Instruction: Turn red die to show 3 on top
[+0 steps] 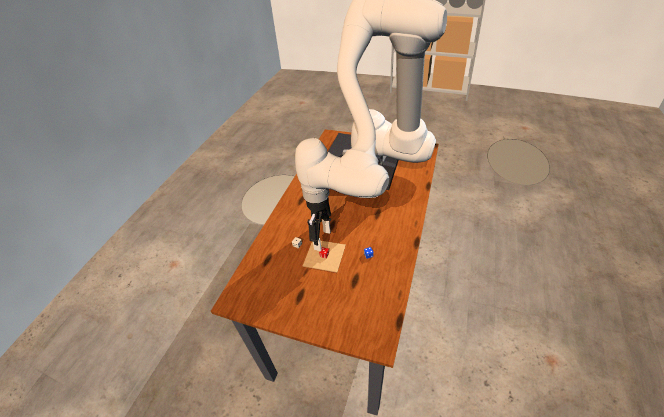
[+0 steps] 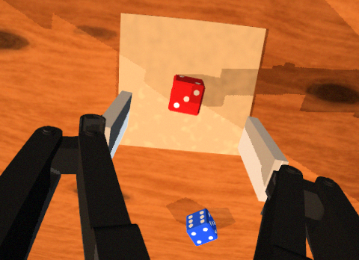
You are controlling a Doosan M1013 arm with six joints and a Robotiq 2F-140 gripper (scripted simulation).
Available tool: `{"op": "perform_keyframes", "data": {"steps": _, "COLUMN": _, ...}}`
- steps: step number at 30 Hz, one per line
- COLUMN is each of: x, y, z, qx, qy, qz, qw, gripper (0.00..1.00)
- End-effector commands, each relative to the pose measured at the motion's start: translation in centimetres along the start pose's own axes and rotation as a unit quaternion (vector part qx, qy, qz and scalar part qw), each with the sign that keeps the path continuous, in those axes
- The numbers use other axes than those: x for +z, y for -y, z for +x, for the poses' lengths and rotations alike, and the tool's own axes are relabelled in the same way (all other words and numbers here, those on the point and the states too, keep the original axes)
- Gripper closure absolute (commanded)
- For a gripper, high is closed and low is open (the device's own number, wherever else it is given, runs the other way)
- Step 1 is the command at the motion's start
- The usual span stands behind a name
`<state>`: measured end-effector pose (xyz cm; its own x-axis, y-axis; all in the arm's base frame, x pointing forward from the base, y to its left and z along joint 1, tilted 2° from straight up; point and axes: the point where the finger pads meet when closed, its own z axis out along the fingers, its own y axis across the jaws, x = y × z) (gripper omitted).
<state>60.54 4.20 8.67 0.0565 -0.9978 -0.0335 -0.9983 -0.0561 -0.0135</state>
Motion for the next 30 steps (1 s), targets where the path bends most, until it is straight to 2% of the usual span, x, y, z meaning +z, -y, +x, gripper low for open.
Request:
{"op": "perform_keyframes", "data": {"steps": 1, "x": 0.0, "y": 0.0, "z": -0.1, "qx": 0.001, "qy": -0.004, "qz": -0.001, "qw": 1.000, "gripper": 0.00}}
{"op": "perform_keyframes", "data": {"steps": 20, "x": -0.3, "y": 0.0, "z": -0.1, "qx": 0.001, "qy": -0.004, "qz": -0.001, "qw": 1.000, "gripper": 0.00}}
{"op": "perform_keyframes", "data": {"steps": 25, "x": -1.6, "y": 0.0, "z": -0.1, "qx": 0.001, "qy": -0.004, "qz": -0.001, "qw": 1.000, "gripper": 0.00}}
{"op": "perform_keyframes", "data": {"steps": 30, "x": -4.1, "y": 0.0, "z": -0.1, "qx": 0.001, "qy": -0.004, "qz": -0.001, "qw": 1.000, "gripper": 0.00}}
